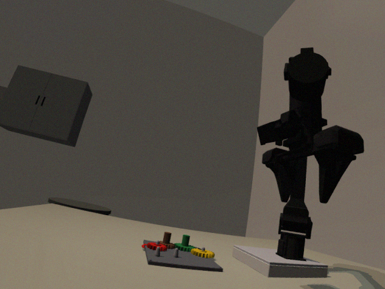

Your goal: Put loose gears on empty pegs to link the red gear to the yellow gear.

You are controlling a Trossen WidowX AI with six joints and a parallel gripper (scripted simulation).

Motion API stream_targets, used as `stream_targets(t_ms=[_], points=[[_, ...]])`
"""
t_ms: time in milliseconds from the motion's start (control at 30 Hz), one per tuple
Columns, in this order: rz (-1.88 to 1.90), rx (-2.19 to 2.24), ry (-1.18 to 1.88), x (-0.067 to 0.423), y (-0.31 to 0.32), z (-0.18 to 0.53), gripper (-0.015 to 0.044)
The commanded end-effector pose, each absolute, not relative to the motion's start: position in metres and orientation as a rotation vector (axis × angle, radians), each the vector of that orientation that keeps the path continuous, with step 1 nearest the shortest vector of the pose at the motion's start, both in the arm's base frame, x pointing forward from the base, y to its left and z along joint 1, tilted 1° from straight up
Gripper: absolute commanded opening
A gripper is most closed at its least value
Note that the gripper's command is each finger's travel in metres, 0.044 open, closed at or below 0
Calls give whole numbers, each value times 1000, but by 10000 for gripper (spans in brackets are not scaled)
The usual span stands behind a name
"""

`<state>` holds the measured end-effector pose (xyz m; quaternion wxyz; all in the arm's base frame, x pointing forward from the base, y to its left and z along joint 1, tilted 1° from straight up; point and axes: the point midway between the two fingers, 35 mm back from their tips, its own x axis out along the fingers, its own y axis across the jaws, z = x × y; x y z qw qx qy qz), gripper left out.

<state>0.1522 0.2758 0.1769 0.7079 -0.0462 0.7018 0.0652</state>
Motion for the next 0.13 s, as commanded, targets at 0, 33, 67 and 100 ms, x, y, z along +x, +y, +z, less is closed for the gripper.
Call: stream_targets(t_ms=[0,33,67,100], points=[[140,-100,1561,152,275,177,440],[140,-100,1561,152,275,177,440],[140,-100,1561,152,275,177,440],[140,-100,1561,152,275,177,440]])
